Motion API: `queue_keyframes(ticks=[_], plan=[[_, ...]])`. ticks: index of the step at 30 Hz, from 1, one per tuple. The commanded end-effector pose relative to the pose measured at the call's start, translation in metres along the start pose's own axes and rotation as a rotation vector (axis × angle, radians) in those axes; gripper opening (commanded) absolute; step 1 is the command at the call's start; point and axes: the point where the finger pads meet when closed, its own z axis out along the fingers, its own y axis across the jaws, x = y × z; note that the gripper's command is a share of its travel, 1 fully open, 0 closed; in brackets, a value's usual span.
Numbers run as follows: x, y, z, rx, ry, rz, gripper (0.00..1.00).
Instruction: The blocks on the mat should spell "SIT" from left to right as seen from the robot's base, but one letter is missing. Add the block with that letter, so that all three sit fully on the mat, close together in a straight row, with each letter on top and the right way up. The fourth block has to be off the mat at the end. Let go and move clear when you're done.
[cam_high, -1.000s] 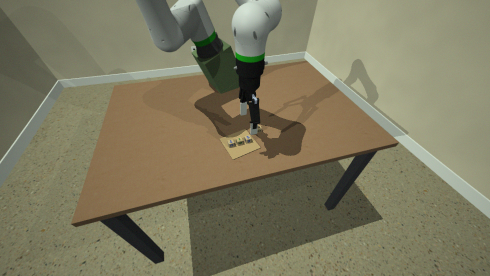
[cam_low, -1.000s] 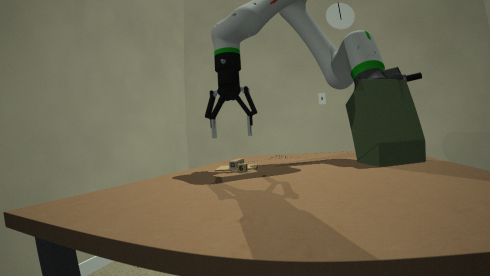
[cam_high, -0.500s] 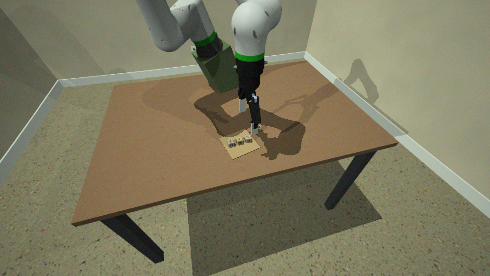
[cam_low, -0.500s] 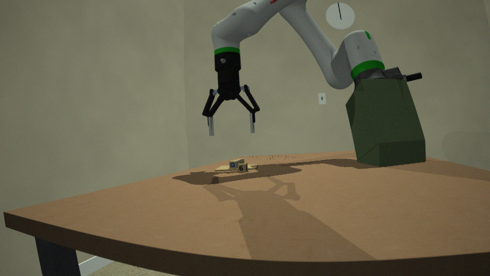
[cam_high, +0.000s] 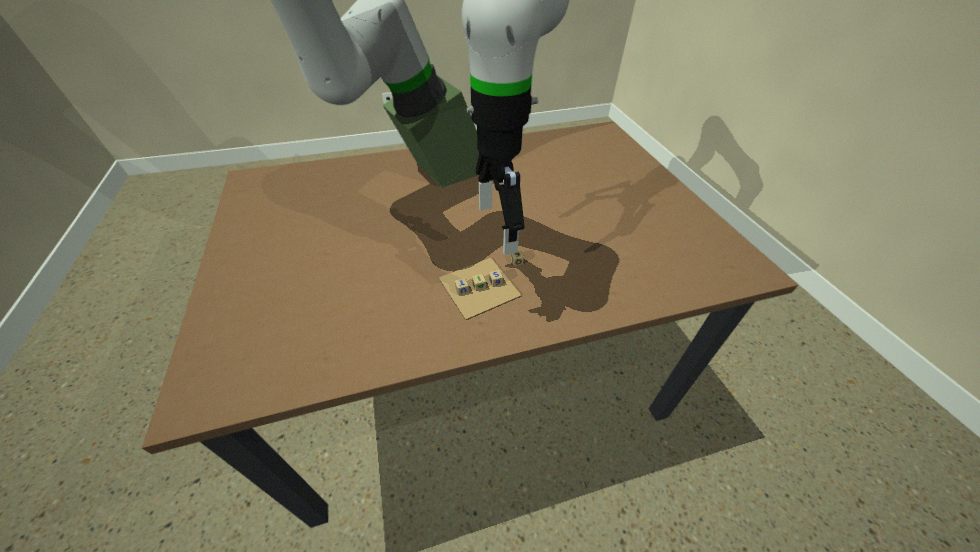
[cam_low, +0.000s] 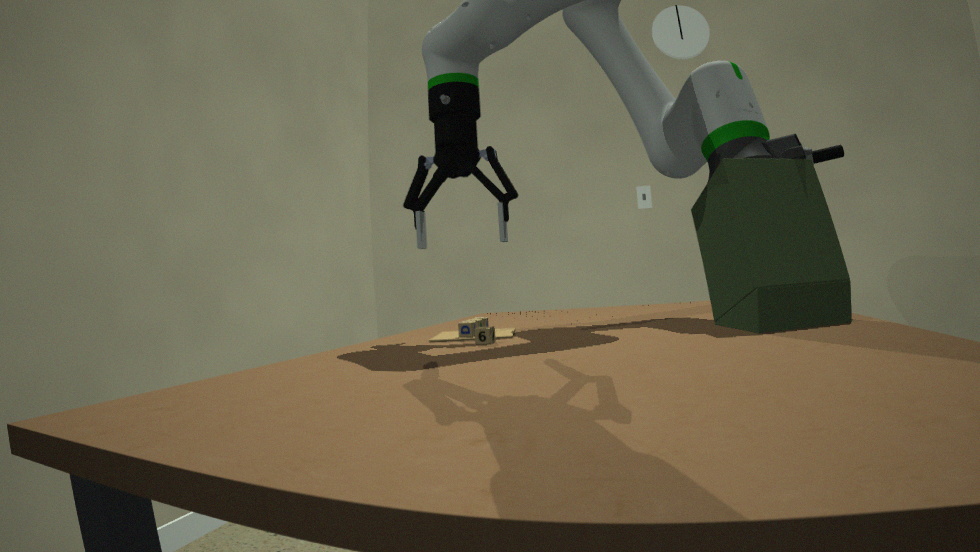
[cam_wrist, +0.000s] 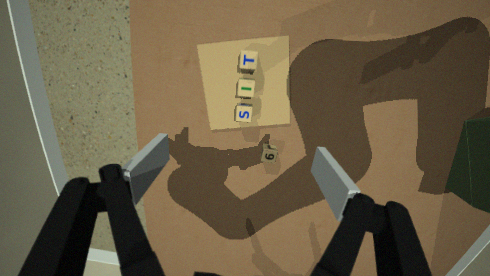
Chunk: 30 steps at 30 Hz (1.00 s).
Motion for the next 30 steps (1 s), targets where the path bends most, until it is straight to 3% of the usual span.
queue_keyframes(ticks=[1, 8, 30], plan=[[0.000, 0.000, -0.015, 0.000, 0.000, 0.000, 1.00], [0.000, 0.000, -0.029, 0.000, 0.000, 0.000, 1.00], [0.000, 0.000, -0.030, 0.000, 0.000, 0.000, 1.00]])
